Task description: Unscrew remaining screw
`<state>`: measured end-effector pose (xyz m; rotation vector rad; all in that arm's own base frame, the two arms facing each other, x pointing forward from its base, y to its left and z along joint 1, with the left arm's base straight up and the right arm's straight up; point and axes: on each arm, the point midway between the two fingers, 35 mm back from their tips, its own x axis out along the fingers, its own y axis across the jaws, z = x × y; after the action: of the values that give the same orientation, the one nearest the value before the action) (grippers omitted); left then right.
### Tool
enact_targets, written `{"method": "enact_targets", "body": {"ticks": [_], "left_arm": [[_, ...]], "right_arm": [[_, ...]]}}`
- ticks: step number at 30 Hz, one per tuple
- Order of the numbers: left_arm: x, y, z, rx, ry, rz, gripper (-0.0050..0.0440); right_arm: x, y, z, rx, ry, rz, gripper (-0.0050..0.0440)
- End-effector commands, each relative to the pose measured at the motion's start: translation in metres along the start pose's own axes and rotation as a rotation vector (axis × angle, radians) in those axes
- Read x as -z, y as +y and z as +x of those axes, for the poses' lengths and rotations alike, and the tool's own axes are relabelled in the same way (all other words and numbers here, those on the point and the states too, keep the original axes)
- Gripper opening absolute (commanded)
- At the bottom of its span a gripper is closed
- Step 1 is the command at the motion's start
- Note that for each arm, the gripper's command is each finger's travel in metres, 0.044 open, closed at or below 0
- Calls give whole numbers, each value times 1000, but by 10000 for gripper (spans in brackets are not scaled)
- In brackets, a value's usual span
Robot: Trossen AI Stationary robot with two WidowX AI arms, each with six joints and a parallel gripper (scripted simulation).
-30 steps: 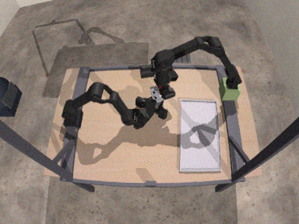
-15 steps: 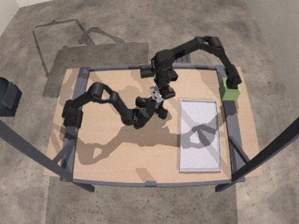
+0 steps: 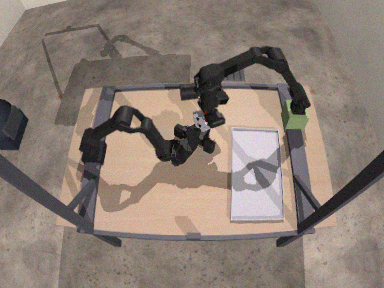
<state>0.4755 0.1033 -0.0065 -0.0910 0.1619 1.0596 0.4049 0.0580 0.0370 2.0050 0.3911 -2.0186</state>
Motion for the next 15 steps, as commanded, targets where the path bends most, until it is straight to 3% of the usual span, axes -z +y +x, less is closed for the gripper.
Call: {"method": "enact_targets", "body": {"ticks": [1,15], "left_arm": [[-11,-3,2,1,-13,-25,245],[-11,-3,2,1,-13,-25,245]], "right_arm": [[6,1,-14,-9,43,-2,130],[3,1,-17,-9,48,-2,130]]}}
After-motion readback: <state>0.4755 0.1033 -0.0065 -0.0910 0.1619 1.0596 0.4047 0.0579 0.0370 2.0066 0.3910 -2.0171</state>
